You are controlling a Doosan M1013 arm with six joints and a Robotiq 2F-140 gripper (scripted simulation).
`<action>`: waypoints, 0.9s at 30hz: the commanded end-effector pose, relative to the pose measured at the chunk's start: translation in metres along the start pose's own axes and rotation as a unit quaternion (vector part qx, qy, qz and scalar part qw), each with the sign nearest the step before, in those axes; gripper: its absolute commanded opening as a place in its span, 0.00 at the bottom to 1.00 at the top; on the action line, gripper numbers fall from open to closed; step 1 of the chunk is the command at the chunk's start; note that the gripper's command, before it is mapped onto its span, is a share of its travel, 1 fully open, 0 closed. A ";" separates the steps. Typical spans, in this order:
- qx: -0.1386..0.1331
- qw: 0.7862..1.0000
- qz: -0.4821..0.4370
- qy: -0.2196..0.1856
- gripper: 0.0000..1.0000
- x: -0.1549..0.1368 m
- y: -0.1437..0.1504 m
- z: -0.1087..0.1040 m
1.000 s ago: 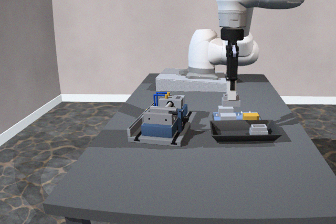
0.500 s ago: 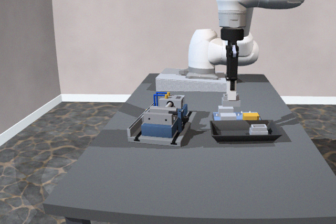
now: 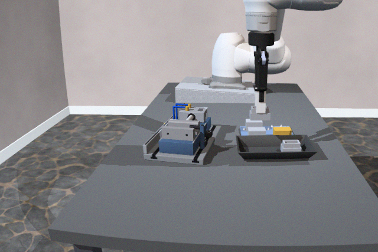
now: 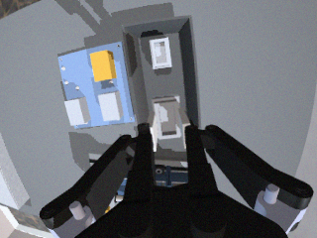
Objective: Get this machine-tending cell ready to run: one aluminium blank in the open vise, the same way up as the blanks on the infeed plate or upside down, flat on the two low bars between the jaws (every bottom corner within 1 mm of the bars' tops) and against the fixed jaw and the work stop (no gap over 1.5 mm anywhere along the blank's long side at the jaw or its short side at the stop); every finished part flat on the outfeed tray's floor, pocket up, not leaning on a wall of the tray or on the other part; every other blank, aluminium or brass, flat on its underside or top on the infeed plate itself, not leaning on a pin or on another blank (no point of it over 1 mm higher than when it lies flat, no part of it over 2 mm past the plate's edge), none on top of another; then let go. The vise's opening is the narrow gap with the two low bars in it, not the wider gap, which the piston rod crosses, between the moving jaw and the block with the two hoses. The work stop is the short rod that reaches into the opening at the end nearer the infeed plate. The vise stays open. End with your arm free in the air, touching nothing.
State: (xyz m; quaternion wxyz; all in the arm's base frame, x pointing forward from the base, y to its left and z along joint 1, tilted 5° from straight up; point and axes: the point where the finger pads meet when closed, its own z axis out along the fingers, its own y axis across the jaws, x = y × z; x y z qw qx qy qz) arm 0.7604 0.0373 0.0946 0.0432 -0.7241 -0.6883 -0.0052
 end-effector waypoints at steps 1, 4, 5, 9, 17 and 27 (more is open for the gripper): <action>0.000 1.000 0.000 0.000 0.00 0.000 0.000 0.001; 0.000 1.000 0.000 0.000 0.00 0.000 0.000 0.002; 0.000 1.000 0.000 0.000 0.00 0.000 0.000 0.003; 0.000 1.000 0.000 0.000 0.00 0.000 0.000 0.007; 0.000 1.000 0.000 0.000 0.00 0.000 0.000 0.014; 0.000 1.000 0.000 0.000 0.00 0.000 0.000 0.031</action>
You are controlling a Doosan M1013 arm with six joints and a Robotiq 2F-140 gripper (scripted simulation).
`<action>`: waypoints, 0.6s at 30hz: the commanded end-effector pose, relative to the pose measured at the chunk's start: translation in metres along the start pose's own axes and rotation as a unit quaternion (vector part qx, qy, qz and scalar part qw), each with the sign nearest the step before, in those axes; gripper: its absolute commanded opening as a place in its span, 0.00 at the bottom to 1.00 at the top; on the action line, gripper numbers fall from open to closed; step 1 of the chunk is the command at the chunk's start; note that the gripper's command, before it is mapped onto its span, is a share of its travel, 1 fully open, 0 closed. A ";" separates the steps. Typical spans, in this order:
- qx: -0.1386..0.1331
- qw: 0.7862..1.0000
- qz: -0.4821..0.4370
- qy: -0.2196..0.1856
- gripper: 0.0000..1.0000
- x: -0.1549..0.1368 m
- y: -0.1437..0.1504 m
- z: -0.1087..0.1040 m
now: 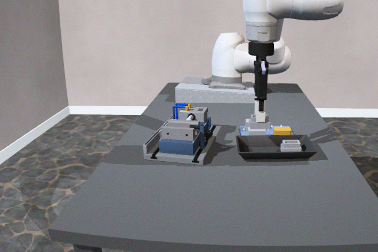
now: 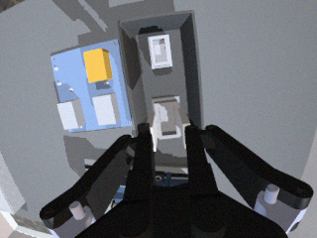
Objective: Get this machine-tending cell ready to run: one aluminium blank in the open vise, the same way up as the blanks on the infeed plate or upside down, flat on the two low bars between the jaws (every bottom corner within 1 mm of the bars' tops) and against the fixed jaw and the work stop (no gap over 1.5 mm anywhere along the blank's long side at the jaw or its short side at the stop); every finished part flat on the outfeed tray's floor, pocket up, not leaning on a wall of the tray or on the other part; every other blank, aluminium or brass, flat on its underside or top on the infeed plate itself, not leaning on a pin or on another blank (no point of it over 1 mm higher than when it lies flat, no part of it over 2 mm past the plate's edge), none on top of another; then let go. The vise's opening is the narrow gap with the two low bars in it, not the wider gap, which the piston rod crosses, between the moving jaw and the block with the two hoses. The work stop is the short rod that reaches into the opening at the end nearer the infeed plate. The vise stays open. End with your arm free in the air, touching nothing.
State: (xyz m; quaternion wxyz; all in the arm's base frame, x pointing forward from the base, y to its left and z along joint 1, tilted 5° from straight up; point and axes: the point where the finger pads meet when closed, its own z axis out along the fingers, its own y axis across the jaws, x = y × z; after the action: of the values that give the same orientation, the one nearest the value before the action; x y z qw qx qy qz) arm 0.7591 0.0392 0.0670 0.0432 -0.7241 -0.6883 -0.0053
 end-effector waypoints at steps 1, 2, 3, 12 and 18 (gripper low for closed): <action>0.000 1.000 0.000 0.000 0.00 0.000 0.000 0.006; 0.000 1.000 0.000 0.000 0.00 0.000 0.000 0.008; 0.000 1.000 0.000 0.000 0.00 0.000 0.000 0.010; 0.000 1.000 0.000 0.000 0.00 0.000 0.000 0.025; 0.000 1.000 0.000 0.000 0.00 0.000 0.000 0.037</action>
State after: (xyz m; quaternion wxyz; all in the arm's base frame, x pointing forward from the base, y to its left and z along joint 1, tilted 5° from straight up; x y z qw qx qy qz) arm 0.7574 0.0415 0.0340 0.0432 -0.7241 -0.6883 -0.0052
